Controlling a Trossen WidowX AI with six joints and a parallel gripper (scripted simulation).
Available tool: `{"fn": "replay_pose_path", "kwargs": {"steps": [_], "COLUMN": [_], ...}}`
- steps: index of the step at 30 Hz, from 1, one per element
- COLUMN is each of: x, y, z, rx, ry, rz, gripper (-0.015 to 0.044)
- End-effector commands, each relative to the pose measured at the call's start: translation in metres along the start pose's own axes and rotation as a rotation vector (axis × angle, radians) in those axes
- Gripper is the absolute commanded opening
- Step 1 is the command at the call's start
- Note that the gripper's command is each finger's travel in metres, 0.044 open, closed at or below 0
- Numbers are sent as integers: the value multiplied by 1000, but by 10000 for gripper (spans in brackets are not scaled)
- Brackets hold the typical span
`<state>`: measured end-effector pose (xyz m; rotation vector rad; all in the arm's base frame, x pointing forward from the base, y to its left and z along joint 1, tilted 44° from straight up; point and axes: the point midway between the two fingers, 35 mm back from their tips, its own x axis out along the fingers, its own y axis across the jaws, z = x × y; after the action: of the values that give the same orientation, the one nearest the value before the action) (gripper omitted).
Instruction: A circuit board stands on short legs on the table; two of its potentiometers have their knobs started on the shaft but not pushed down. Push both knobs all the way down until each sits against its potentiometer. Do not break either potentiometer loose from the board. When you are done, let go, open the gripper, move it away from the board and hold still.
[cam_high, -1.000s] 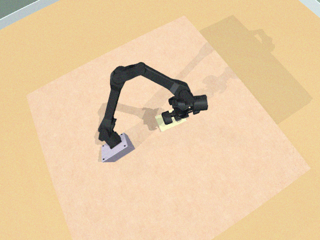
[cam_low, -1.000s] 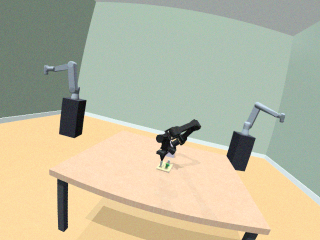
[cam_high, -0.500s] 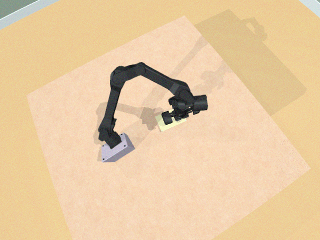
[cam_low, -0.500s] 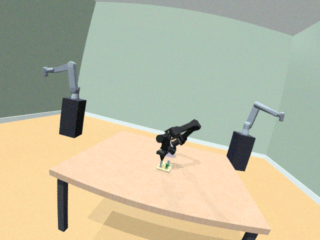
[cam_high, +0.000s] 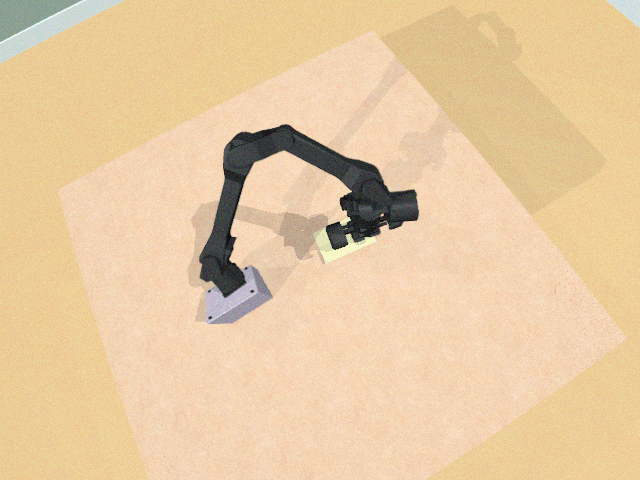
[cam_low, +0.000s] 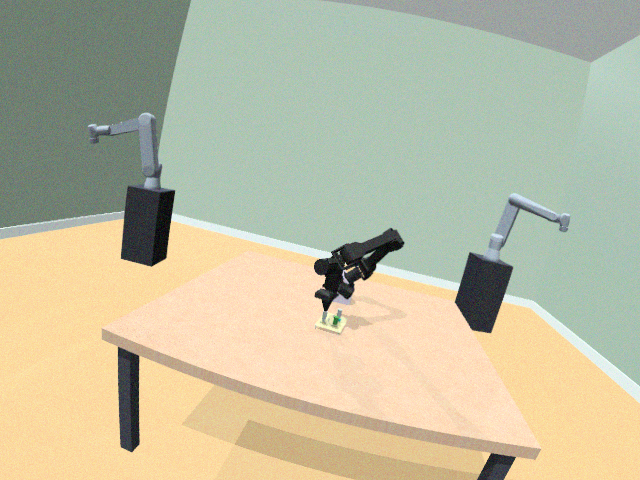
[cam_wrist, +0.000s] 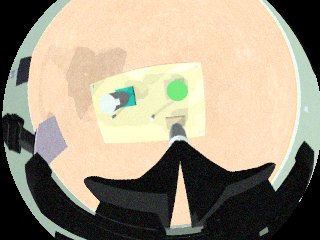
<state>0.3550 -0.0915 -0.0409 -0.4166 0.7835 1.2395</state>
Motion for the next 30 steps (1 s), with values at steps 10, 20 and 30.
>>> {"fn": "replay_pose_path", "kwargs": {"steps": [10,20,30], "x": [4,0,-15], "y": [0,-1,-1], "z": [1,1,1], "rx": [0,0,0], "ry": [-2,-2,-1], "rz": [4,4,4], "gripper": [0,0,0]}}
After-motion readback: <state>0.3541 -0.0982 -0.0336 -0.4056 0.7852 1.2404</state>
